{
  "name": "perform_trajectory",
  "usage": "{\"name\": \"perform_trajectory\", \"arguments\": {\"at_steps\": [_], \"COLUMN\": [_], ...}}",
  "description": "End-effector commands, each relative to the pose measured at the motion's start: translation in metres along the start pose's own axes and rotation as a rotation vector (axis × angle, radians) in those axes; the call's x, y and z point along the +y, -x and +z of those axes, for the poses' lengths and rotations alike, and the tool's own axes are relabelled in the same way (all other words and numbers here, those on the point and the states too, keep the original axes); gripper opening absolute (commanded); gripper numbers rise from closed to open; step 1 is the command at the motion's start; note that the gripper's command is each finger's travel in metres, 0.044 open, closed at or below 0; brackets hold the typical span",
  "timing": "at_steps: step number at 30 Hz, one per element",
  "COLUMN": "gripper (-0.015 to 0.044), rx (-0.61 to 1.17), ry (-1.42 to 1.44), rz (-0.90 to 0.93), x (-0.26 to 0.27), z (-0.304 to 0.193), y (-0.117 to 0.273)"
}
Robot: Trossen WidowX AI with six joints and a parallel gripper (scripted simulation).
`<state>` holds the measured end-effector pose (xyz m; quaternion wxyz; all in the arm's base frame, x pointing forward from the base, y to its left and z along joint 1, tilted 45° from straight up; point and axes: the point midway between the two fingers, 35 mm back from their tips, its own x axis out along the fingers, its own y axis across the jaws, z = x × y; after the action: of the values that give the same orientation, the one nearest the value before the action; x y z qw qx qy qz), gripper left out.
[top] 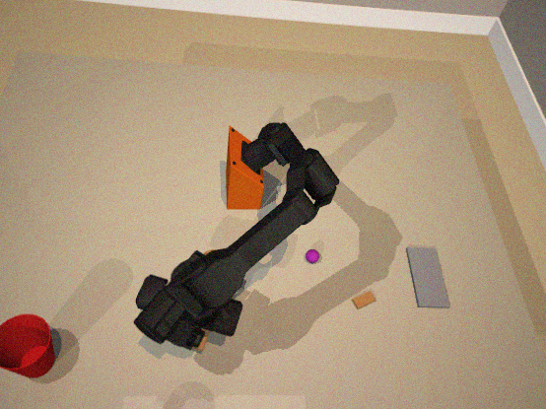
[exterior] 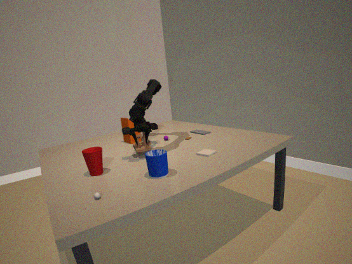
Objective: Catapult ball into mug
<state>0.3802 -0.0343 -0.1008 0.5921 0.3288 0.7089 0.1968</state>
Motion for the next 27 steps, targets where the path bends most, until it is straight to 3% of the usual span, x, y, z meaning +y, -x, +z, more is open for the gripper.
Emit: {"name": "perform_trajectory", "arguments": {"at_steps": [1,27], "gripper": [0.0000,0.0000], "rx": [-0.018,-0.019], "ry": [0.011,0.009], "rz": [-0.005,-0.002], "x": [0.002,0.002], "z": [0.004,0.006], "y": [0.012,-0.029]}}
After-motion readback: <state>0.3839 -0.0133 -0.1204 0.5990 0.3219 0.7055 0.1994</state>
